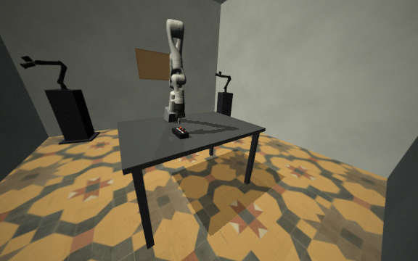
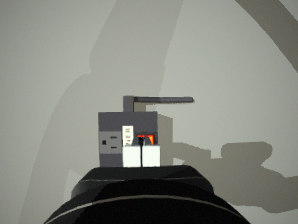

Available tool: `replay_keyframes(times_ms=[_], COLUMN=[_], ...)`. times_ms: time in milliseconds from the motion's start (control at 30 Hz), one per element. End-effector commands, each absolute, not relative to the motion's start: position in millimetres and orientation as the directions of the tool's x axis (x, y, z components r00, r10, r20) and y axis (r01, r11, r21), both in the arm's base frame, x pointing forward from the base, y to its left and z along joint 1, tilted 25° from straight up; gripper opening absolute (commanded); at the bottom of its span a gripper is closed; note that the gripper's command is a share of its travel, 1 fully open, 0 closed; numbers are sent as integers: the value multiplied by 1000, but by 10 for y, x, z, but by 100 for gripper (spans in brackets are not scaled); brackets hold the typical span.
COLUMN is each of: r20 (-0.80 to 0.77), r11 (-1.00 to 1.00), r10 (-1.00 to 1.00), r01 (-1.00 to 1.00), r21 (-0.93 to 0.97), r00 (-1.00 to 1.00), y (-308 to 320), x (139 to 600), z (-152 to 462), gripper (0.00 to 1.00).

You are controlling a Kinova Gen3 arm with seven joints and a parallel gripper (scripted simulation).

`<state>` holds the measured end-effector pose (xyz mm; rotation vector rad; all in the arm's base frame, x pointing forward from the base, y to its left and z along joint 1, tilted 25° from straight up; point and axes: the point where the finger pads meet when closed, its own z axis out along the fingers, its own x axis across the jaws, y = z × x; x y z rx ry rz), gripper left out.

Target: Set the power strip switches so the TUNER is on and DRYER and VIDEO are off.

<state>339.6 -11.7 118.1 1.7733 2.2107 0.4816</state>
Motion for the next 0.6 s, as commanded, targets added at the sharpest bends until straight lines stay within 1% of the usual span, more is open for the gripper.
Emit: replay_keyframes(times_ms=[0,67,100,567], r20=[0,0,0,0], r11=[197,197,197,197], r10=[976,976,976,976], r01=[887,887,887,887], r21=[417,417,417,417], r00=[-217,-217,-217,-217], y=[-118,-118,-118,-119], x=[3397,3397,3397,3394], z=[1184,1184,1184,1192], gripper=[0,0,100,100])
